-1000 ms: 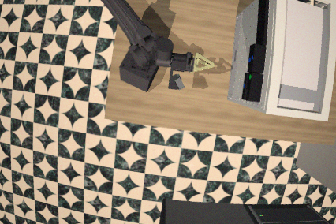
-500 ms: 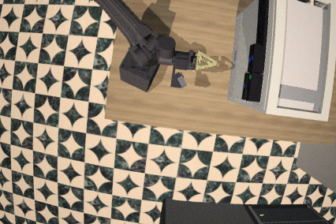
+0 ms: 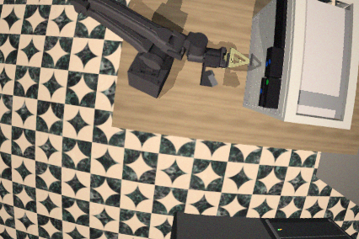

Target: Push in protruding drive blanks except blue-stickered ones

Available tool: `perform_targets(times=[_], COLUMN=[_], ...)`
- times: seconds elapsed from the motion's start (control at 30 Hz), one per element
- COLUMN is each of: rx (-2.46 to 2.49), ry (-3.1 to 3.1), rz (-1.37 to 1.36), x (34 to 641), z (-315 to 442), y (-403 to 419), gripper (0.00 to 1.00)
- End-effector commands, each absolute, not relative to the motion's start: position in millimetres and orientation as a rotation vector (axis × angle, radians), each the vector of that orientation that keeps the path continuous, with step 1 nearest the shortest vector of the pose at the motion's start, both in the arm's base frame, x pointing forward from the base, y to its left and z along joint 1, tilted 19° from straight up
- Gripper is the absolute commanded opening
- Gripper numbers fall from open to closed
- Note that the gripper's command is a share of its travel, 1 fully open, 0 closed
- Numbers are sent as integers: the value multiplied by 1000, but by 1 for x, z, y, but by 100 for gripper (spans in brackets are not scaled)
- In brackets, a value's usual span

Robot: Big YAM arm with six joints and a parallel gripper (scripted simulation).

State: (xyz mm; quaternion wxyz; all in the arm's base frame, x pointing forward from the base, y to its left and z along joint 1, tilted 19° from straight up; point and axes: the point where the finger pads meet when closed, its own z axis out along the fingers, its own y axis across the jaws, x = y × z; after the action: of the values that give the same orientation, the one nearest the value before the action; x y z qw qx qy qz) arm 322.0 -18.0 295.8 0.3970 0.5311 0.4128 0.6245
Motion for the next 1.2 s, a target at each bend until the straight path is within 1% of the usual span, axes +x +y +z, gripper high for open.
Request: perform_targets(times=[0.0,0.33,0.43,1.17], rx=[1242,1248,1285,1277], ry=[1032,1028,1042,1036], rz=[1599,1604,1583,1588], x=[338,367,365,363], z=[338,347,326,329], y=[-12,6,3,3], gripper=[100,100,100,100])
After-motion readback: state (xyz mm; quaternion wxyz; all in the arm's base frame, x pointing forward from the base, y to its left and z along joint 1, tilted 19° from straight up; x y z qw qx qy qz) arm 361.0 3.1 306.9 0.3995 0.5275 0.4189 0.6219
